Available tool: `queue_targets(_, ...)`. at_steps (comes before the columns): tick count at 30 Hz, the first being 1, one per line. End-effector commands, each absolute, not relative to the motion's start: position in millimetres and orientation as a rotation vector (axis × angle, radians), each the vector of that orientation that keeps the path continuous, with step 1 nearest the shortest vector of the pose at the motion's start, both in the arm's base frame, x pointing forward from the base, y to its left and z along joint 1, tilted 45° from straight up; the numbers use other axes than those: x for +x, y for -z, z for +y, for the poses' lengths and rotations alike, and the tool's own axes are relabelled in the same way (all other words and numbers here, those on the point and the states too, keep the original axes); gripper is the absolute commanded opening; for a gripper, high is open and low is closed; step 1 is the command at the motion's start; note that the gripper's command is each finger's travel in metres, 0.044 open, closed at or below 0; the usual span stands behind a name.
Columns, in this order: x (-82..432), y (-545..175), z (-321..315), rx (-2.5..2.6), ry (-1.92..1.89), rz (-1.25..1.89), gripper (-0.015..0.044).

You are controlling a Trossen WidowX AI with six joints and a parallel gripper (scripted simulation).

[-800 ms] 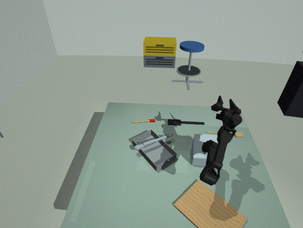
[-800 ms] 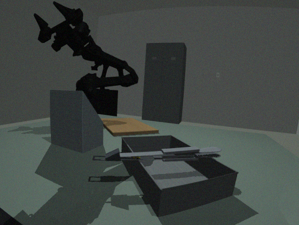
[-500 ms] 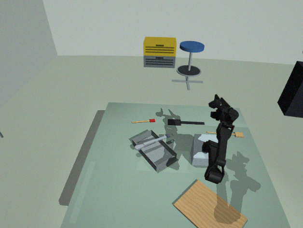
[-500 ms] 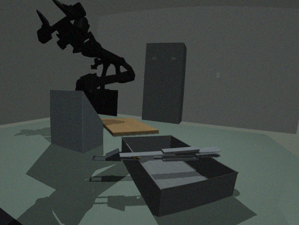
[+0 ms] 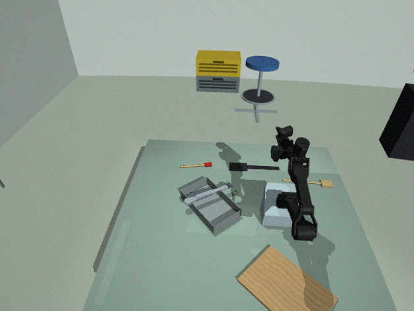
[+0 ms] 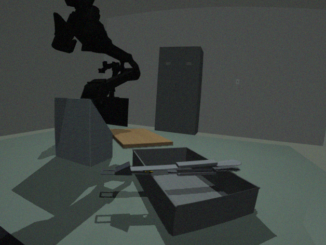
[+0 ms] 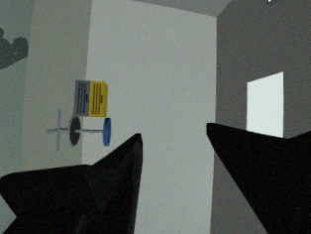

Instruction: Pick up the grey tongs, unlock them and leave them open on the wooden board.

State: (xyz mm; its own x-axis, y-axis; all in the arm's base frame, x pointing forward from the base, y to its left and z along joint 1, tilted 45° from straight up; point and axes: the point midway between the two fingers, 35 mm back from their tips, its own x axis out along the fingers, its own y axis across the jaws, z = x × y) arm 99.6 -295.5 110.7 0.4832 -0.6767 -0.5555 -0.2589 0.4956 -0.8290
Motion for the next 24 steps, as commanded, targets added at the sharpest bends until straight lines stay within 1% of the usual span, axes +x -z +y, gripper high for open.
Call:
queue_targets(1,170,-89,-279,-0.414,0.378,0.865,0.026)
queue_targets(12,222,-64,-247,0.145,0.404,0.794,0.026)
queue_targets(24,269,-35,-202,0.755,0.477,0.804,0.026)
